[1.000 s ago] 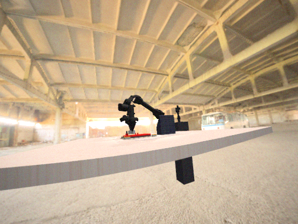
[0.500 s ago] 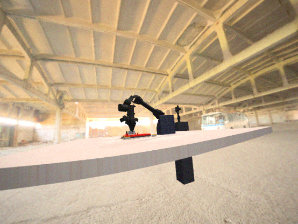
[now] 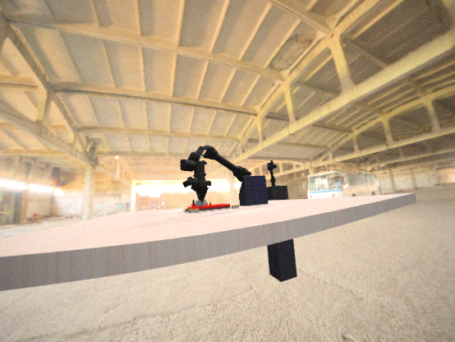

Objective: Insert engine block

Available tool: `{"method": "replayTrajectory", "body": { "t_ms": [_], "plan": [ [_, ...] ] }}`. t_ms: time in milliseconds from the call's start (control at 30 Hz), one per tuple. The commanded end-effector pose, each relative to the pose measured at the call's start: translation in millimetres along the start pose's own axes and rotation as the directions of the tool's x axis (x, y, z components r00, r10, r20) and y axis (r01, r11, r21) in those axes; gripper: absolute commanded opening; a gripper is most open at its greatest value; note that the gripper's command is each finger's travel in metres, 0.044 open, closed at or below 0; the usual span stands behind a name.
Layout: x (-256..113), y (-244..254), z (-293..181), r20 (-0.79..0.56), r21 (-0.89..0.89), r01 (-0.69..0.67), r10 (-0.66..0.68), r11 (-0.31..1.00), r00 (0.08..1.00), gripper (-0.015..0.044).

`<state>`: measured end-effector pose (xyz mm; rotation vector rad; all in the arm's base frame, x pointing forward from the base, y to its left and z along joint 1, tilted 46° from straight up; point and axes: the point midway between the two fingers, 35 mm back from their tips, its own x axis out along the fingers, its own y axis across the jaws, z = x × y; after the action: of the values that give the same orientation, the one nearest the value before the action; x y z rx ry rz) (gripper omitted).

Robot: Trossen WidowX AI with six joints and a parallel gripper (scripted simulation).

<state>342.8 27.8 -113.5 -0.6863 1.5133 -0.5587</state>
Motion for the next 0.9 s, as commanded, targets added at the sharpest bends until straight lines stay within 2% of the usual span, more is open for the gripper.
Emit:
{"method": "replayTrajectory", "body": {
  "t_ms": [0, 867],
  "plan": [
    [1.3, -0.7, 0.3, 0.003, -0.004, 0.005, -0.005, 1.000, 1.000, 0.0159],
    [6.6, -0.8, 0.3, 0.003, -0.004, 0.006, -0.006, 1.000, 1.000, 0.0159]
  ]
}}
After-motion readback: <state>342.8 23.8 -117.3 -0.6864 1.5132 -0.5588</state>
